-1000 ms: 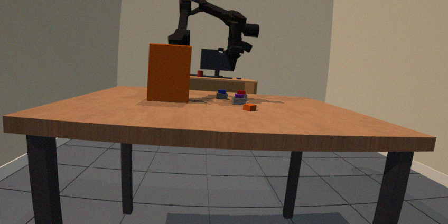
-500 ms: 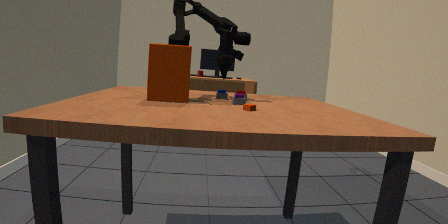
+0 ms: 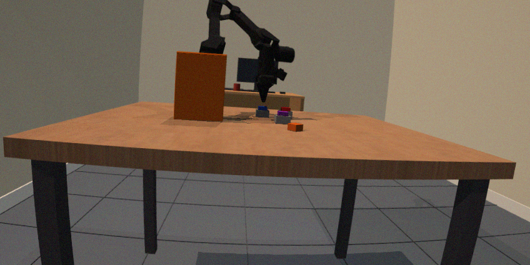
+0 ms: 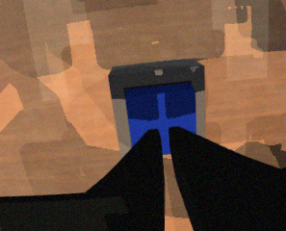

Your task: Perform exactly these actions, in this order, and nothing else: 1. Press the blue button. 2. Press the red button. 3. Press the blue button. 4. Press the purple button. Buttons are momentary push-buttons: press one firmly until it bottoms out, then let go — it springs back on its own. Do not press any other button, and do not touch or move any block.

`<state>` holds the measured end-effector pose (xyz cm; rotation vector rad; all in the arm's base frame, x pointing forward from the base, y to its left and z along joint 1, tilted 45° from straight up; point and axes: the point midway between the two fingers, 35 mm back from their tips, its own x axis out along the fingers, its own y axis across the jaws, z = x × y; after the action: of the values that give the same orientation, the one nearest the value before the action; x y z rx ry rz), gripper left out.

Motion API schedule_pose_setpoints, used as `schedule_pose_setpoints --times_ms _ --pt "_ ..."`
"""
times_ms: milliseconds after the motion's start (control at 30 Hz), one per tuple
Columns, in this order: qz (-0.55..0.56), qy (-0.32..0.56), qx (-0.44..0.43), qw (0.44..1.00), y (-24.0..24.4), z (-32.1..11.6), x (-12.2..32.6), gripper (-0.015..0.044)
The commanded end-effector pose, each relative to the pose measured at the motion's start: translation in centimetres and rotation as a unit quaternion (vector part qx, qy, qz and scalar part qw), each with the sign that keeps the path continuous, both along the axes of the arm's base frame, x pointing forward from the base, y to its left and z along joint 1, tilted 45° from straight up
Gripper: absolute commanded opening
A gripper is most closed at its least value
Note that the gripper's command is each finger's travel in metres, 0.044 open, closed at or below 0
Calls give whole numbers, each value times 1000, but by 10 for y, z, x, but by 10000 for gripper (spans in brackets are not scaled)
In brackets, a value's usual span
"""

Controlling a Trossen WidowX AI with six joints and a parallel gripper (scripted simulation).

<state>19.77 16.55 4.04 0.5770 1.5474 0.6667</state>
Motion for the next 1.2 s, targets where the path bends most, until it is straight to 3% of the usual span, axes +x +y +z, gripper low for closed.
schedule_pose_setpoints --times_ms 0,967,1167 --pt "-2 3 -2 1000 4 -7 -2 20" --pt "-2 3 -1 1000 16 -18 -4 20" --pt "-2 3 -2 1000 -8 6 -1 20"
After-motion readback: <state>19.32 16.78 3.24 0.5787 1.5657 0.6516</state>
